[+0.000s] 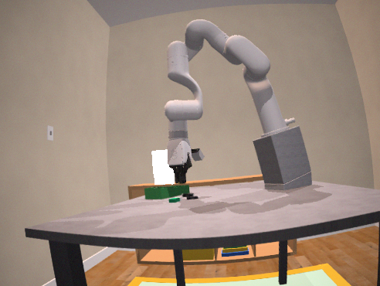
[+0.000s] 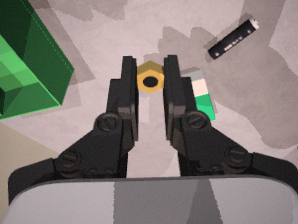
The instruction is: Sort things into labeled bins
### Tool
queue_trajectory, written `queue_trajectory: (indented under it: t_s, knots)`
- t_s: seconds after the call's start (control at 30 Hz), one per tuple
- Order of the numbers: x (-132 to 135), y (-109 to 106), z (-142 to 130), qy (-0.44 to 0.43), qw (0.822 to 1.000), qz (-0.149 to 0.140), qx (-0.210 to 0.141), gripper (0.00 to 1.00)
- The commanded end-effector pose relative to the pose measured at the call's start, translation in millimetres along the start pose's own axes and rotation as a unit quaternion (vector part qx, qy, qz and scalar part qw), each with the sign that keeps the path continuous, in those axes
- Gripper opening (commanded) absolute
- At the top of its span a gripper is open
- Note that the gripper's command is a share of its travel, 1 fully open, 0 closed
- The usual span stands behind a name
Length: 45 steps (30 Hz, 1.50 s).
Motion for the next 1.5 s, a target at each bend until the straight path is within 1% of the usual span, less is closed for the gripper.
queue_trajectory:
  t_s: [0.0, 0.23, 0.27, 0.37, 0.5, 0.83, 0.9, 0.97, 1.03, 1.13, 1.3, 1.4, 1.47]
  knots:
    - [-2, -2, -1, 0.001, 1.0, -0.012, 0.006, 0.0]
    - [-2, -2, -1, 0.001, 1.0, -0.012, 0.006, 0.0]
    - [-2, -6, -1, 0.001, 1.0, -0.012, 0.006, 0.0]
    - [-2, -9, -1, 0.001, 1.0, -0.012, 0.006, 0.0]
    - [-2, -9, -1, 0.001, 1.0, -0.012, 0.006, 0.0]
    - [-47, -8, 39, 0.001, 1.0, -0.012, 0.006, 0.0]
    - [-47, -8, 39, 0.001, 1.0, -0.012, 0.006, 0.0]
    - [-56, -8, 47, 0.001, 1.0, -0.012, 0.006, 0.0]
    - [-58, -8, 49, 0.001, 1.0, -0.012, 0.006, 0.0]
    - [-72, -8, 61, -0.074, 0.997, -0.012, 0.005, 0.0]
    - [-94, -8, 80, -0.132, 0.991, -0.012, 0.004, 0.0]
    - [-108, -8, 92, -0.137, 0.991, -0.012, 0.004, 0.0]
    - [-108, -8, 92, -0.137, 0.991, -0.012, 0.004, 0.0]
Point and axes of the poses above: the point where the finger pads meet when closed, its own y axis out along the fingers, its own x axis across the jaws, z = x × y, the point moved 1 cm from there along -y, back along the fingers, and after that the axes turned 15 degrees about -y, right-handed, at the moved point
